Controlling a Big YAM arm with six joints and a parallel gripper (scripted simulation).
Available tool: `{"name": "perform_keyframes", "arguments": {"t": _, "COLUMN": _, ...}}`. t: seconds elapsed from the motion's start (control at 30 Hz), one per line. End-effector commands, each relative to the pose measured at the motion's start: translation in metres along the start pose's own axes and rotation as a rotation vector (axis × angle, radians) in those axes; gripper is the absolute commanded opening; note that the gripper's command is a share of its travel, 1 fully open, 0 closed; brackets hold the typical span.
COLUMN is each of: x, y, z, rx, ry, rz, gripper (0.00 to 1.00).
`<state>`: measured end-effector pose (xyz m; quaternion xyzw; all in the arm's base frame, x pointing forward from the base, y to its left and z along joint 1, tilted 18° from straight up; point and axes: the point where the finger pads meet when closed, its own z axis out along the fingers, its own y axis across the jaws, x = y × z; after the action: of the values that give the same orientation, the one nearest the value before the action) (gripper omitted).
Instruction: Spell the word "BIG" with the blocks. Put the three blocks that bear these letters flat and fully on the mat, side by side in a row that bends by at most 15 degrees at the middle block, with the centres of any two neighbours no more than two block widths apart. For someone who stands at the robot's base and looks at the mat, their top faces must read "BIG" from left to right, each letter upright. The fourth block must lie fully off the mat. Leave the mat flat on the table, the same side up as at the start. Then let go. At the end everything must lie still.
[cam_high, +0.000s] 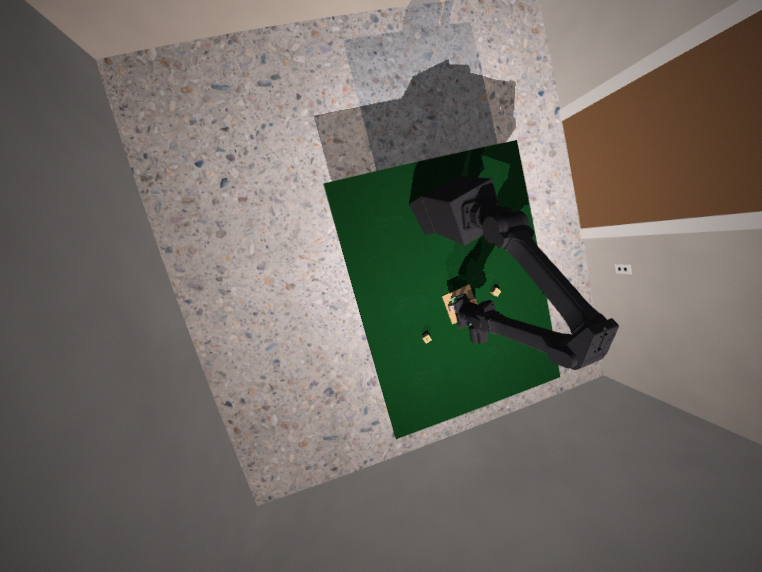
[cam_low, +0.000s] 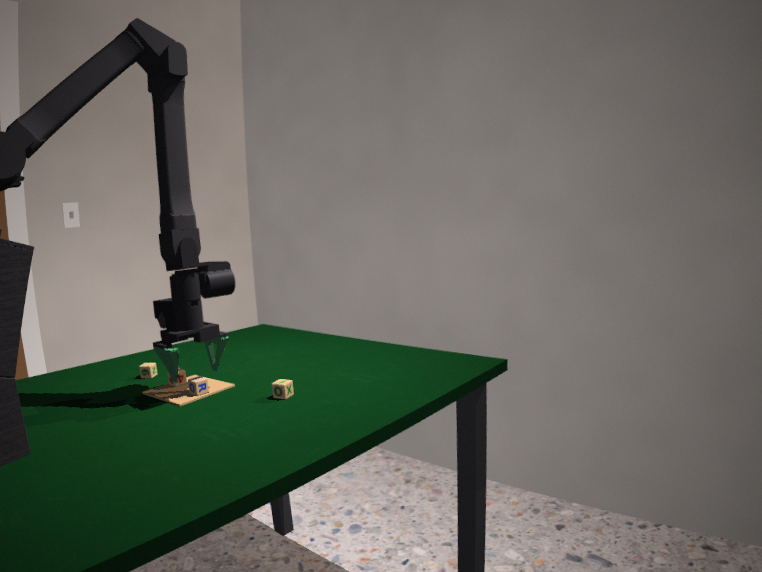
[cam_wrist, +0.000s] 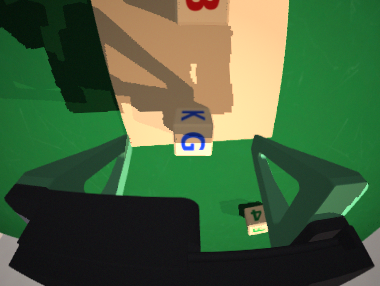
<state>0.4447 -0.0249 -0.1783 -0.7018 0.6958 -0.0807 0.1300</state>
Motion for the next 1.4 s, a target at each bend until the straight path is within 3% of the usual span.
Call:
{"name": "perform_keyframes", "arguments": {"t": 0.0, "x": 0.006, "y": -0.005, "z": -0.014, "rx": 0.014, "ry": 0.003, "rz": 0.004, "gripper": 0.97}}
{"name": "perform_keyframes", "arguments": {"t": 0.87, "x": 0.005, "y": -0.007, "z": -0.024, "rx": 0.02, "ry": 0.003, "rz": 0.003, "gripper": 0.97}}
{"name": "perform_keyframes", "arguments": {"t": 1.37, "x": 0.004, "y": -0.005, "z": -0.055, "rx": 0.015, "ry": 0.0, "rz": 0.001, "gripper": 0.97}}
